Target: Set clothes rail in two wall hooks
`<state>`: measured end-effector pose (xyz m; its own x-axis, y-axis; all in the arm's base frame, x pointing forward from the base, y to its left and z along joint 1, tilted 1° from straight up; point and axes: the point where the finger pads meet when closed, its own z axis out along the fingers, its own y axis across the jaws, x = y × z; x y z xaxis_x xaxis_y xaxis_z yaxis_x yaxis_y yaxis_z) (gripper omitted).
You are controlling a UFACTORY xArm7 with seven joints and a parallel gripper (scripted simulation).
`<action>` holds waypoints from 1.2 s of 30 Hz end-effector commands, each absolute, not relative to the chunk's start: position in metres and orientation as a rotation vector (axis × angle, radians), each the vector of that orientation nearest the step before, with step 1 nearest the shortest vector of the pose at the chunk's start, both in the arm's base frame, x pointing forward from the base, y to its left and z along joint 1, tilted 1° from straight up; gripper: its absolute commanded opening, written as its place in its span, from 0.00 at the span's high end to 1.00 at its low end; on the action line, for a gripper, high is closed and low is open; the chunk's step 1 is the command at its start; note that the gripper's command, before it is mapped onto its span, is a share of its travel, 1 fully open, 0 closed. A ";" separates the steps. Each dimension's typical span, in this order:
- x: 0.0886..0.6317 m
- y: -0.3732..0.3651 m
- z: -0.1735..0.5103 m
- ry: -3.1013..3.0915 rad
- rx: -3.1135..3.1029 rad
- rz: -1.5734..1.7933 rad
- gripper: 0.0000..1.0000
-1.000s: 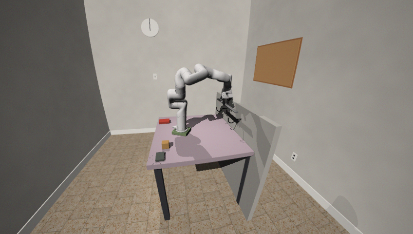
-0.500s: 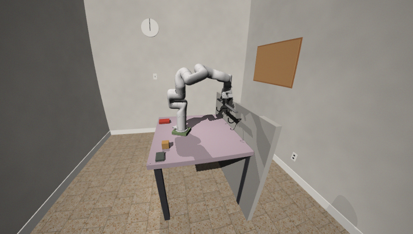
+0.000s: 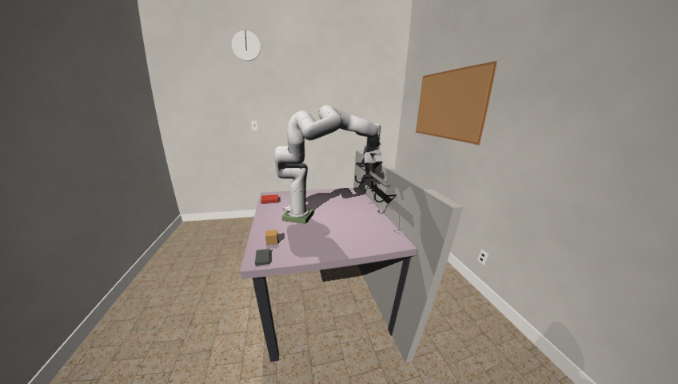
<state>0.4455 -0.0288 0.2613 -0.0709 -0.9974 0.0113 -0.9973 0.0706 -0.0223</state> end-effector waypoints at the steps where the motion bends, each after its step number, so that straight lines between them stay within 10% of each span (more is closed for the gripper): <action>1: 0.447 -0.029 0.257 2.291 -2.135 -0.042 1.00; 36: 0.448 -0.029 0.207 2.291 -2.135 -0.042 1.00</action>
<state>0.4464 -0.0295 0.2085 -0.0709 -0.9974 0.0114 -0.9972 0.0707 -0.0225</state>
